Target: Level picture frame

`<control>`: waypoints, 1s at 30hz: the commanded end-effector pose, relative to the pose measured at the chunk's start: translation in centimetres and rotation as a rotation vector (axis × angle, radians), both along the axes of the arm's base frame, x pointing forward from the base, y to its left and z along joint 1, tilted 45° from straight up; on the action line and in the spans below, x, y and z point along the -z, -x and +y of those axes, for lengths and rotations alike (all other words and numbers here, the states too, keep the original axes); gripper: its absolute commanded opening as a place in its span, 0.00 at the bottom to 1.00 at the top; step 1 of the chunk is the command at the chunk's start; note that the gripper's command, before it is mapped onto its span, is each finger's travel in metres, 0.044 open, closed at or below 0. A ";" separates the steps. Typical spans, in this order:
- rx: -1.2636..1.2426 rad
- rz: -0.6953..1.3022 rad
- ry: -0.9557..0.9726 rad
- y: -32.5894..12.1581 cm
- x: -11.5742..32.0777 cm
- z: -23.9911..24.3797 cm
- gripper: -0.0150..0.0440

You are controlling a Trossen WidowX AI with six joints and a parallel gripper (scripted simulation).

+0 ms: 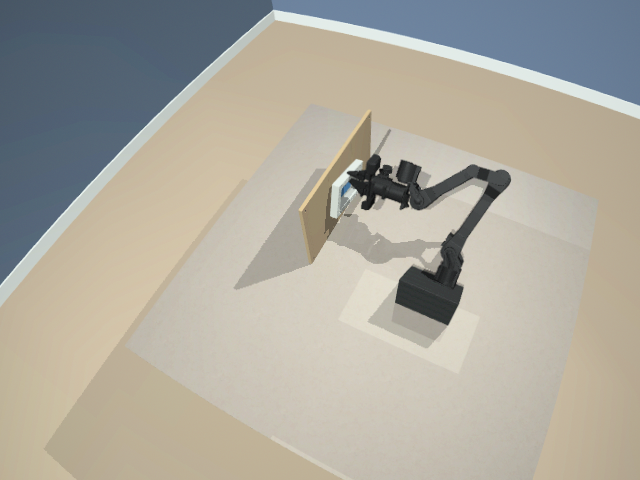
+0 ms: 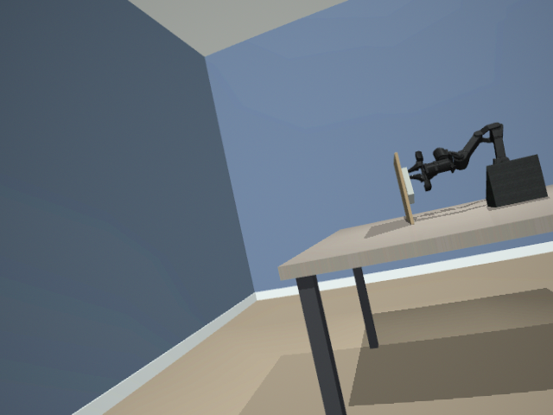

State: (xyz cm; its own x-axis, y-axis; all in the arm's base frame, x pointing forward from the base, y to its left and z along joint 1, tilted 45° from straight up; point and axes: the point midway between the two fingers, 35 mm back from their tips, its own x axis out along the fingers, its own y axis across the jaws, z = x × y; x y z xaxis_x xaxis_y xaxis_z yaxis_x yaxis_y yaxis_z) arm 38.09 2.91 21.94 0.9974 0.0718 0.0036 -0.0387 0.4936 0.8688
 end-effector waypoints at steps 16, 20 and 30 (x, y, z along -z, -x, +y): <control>-0.005 -0.002 0.000 0.0 0.3 0.0 0.25; -0.005 -0.002 0.000 0.0 0.3 0.0 0.25; -0.006 -0.001 0.005 0.0 0.3 -0.1 0.25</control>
State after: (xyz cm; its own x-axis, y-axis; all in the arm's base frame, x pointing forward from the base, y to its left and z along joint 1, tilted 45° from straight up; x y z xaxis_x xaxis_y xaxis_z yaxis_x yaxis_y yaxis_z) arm 38.10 2.86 21.60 0.9970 0.0778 0.0034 -0.0415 0.4935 0.8688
